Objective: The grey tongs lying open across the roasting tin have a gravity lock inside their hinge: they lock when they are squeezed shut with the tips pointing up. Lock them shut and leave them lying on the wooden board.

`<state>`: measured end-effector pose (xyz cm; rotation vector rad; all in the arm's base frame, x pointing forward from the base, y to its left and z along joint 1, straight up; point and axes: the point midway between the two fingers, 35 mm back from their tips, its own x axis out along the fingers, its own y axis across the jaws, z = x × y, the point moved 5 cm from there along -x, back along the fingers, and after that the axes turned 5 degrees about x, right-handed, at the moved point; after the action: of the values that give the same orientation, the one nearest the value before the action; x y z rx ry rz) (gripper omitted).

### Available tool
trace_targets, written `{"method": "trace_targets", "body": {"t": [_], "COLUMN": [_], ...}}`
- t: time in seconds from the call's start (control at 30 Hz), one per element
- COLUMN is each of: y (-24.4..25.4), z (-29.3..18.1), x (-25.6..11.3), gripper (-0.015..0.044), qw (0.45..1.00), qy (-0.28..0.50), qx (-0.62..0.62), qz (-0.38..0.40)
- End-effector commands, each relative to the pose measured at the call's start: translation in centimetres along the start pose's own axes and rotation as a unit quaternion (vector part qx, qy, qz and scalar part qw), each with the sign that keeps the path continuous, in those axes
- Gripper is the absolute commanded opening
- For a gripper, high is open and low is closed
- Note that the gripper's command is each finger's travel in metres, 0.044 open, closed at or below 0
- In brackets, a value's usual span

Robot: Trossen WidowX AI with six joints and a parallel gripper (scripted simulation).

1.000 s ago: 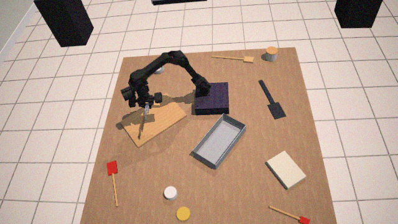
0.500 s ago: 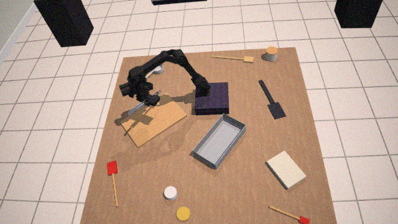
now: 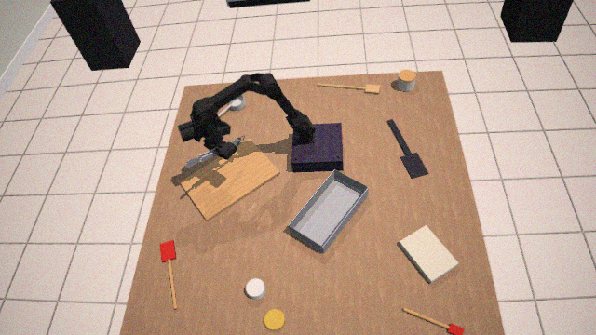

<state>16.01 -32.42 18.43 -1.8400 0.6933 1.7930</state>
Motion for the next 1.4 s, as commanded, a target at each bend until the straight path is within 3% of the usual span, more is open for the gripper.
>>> {"method": "trace_targets", "body": {"t": [0.0,0.67,1.37], "y": [0.1,1.2,2.2], "z": [0.0,0.1,1.7], "x": [0.0,1.3,2.0], "gripper": [-0.0150,-0.0150,-0.0150], "qw": [1.000,0.987,0.937], "qy": [0.014,0.154,0.345], "qx": [0.006,0.030,0.036], "qz": [-0.002,-0.027,-0.037]}}
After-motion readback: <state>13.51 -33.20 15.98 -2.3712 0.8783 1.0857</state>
